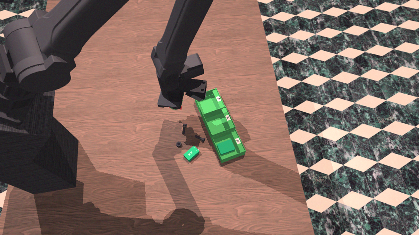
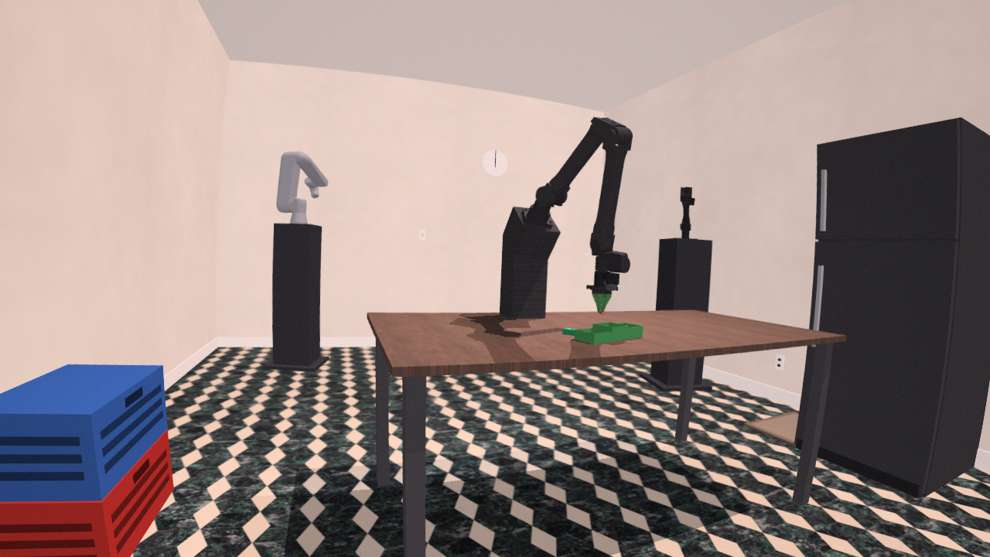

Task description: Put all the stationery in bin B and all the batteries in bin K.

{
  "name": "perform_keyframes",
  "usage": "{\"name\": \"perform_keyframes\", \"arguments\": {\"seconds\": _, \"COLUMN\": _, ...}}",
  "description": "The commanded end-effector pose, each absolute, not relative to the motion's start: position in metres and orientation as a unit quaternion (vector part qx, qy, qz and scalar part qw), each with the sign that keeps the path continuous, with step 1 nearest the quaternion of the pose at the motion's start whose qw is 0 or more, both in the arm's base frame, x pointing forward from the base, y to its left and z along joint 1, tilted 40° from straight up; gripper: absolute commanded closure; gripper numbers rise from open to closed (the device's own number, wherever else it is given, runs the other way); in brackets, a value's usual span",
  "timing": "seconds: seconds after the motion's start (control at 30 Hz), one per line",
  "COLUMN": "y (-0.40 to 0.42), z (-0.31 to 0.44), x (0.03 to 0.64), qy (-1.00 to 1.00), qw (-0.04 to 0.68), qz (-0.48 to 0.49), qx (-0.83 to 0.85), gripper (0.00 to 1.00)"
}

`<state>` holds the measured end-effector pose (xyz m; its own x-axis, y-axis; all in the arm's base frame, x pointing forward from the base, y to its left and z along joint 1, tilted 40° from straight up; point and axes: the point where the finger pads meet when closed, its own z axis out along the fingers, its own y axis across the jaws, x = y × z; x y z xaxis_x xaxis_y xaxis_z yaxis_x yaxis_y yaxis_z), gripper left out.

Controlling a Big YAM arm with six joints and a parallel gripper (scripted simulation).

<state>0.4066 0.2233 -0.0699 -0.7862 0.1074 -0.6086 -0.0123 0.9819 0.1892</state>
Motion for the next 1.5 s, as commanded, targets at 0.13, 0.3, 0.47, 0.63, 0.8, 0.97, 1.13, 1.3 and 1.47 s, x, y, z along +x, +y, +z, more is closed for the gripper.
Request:
{"name": "perform_keyframes", "arguments": {"seconds": 0.13, "y": 0.217, "z": -0.044, "x": 0.425, "qy": 0.937, "qw": 0.334, "qz": 0.095, "qx": 0.027, "gripper": 0.96}}
{"name": "perform_keyframes", "arguments": {"seconds": 0.3, "y": 0.212, "z": -0.034, "x": 0.439, "qy": 0.937, "qw": 0.334, "qz": 0.095, "qx": 0.027, "gripper": 0.96}}
{"name": "perform_keyframes", "arguments": {"seconds": 0.47, "y": 0.205, "z": -0.014, "x": 0.462, "qy": 0.935, "qw": 0.333, "qz": 0.107, "qx": 0.061, "gripper": 0.96}}
{"name": "perform_keyframes", "arguments": {"seconds": 0.63, "y": 0.196, "z": -0.001, "x": 0.485, "qy": 0.926, "qw": 0.317, "qz": 0.138, "qx": 0.153, "gripper": 0.96}}
{"name": "perform_keyframes", "arguments": {"seconds": 0.8, "y": 0.190, "z": 0.018, "x": 0.504, "qy": 0.915, "qw": 0.311, "qz": 0.159, "qx": 0.204, "gripper": 0.96}}
{"name": "perform_keyframes", "arguments": {"seconds": 0.97, "y": 0.183, "z": 0.020, "x": 0.521, "qy": 0.898, "qw": 0.297, "qz": 0.179, "qx": 0.272, "gripper": 0.96}}
{"name": "perform_keyframes", "arguments": {"seconds": 1.13, "y": 0.194, "z": 0.022, "x": 0.518, "qy": 0.877, "qw": 0.285, "qz": 0.201, "qx": 0.330, "gripper": 0.96}}
{"name": "perform_keyframes", "arguments": {"seconds": 1.3, "y": 0.186, "z": 0.016, "x": 0.515, "qy": 0.853, "qw": 0.271, "qz": 0.217, "qx": 0.388, "gripper": 0.96}}
{"name": "perform_keyframes", "arguments": {"seconds": 1.47, "y": 0.187, "z": 0.019, "x": 0.518, "qy": 0.831, "qw": 0.256, "qz": 0.230, "qx": 0.438, "gripper": 0.96}}
